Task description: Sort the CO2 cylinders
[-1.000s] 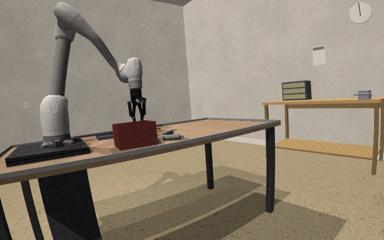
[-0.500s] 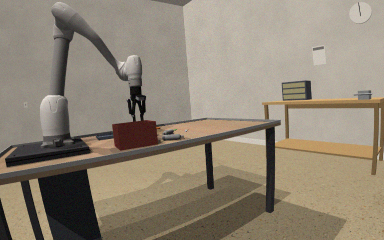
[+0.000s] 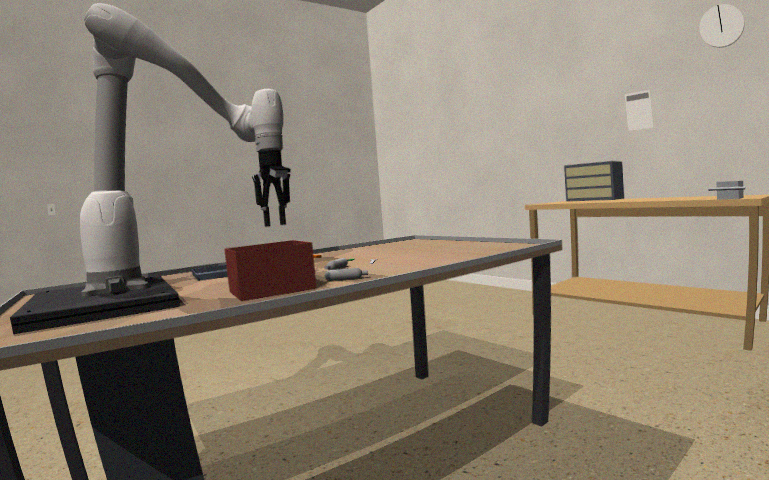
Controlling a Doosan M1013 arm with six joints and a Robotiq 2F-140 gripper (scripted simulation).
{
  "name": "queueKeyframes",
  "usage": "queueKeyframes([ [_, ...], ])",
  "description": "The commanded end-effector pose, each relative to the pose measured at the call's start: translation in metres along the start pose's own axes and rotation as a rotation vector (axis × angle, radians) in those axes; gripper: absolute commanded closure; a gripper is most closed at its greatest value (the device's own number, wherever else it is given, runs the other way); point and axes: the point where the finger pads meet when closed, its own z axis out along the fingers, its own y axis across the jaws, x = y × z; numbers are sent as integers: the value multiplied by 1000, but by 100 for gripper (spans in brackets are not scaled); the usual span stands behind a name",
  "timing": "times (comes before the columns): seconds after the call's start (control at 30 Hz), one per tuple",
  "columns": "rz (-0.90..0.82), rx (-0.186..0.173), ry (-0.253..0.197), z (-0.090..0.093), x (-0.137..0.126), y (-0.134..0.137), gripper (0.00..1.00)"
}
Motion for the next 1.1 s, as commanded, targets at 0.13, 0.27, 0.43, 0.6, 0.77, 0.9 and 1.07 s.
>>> queueKeyframes([
  [0.13, 0, 0, 0, -15, 0, 0, 60],
  [0.27, 1, 0, 0, -16, 0, 0, 60],
  [0.43, 109, 0, 0, -22, 0, 6, 60],
  [0.6, 445, 0, -1, -42, 1, 29, 60],
  [0.77, 688, 0, -7, -58, 1, 48, 60],
  [0.9, 905, -1, -16, -77, 1, 74, 60],
  [1.07, 1179, -4, -23, -91, 1, 96, 60],
])
